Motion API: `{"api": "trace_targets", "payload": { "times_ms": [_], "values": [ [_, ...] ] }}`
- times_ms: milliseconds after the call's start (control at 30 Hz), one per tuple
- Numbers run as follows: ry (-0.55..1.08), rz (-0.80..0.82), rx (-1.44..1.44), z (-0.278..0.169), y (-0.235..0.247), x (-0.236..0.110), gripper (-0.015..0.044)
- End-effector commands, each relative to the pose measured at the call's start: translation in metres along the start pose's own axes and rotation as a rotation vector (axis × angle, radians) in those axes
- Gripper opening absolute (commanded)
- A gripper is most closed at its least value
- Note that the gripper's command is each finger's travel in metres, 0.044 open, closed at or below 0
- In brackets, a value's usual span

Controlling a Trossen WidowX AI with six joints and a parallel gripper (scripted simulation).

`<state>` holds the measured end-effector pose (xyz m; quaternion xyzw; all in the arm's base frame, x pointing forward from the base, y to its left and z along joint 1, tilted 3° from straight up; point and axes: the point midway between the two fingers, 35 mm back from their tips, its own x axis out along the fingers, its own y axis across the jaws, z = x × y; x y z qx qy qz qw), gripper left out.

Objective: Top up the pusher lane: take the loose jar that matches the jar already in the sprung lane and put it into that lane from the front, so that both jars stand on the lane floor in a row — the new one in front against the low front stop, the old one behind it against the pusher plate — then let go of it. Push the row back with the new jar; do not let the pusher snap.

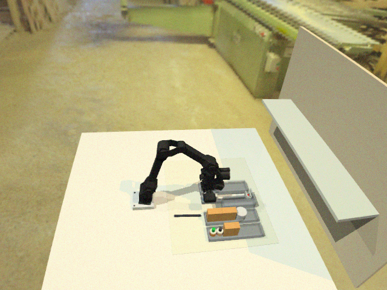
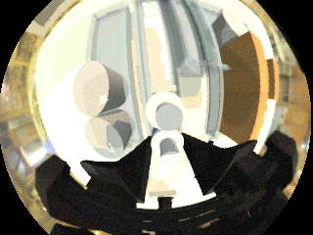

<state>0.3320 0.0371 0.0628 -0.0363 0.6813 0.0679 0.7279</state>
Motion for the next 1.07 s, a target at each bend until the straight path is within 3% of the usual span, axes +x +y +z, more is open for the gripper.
{"api": "trace_targets", "payload": {
  "times_ms": [0,67,600,1033],
  "values": [
    [0.001,0.001,0.002,0.000,0.000,0.000,0.0236],
    [0.001,0.001,0.002,0.000,0.000,0.000,0.0287],
    [0.001,0.001,0.002,-0.002,0.000,-0.020,0.0287],
    [0.004,0.001,0.002,-0.043,0.000,-0.023,0.0287]
  ]
}}
